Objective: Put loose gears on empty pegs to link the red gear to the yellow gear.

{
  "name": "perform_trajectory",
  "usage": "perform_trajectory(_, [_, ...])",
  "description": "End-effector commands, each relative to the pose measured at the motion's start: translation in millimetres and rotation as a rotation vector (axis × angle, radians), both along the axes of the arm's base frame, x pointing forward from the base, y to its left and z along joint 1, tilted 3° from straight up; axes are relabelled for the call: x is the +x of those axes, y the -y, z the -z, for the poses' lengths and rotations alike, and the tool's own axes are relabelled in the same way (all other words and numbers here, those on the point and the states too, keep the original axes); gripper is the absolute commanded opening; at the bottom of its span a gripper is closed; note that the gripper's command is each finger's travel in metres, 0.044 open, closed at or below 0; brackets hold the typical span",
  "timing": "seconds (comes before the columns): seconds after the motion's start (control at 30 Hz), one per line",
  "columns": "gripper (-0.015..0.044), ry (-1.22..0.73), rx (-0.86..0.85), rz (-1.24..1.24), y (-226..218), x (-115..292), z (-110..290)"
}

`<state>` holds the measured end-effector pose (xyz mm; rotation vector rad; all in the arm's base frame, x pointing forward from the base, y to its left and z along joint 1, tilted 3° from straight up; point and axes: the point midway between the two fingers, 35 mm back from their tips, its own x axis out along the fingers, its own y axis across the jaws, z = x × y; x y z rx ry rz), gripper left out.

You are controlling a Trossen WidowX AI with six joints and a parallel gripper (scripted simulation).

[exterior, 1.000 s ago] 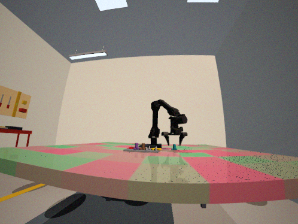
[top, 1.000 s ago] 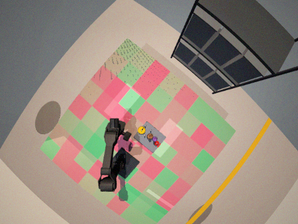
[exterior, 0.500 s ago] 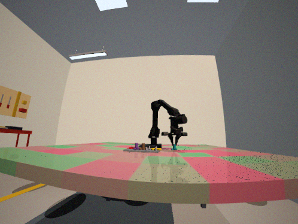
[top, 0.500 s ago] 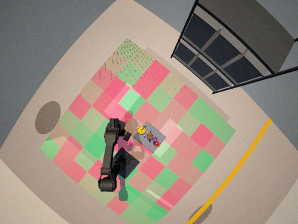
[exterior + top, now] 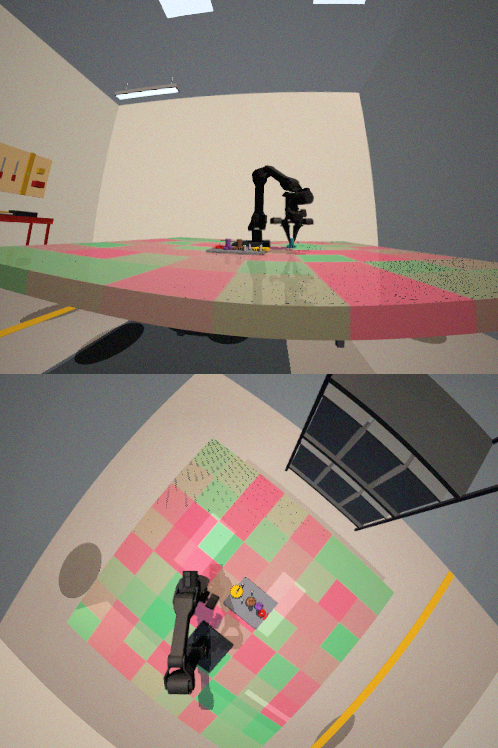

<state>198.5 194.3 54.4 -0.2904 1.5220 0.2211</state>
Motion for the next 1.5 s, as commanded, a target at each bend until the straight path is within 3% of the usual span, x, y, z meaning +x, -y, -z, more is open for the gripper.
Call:
perform_trajectory(0.0, [0.0,0.004,0.007,0.002,-3,2,-11])
perform_trajectory(1.47, [0.0,0.004,0.007,0.001,-2,-3,-109])
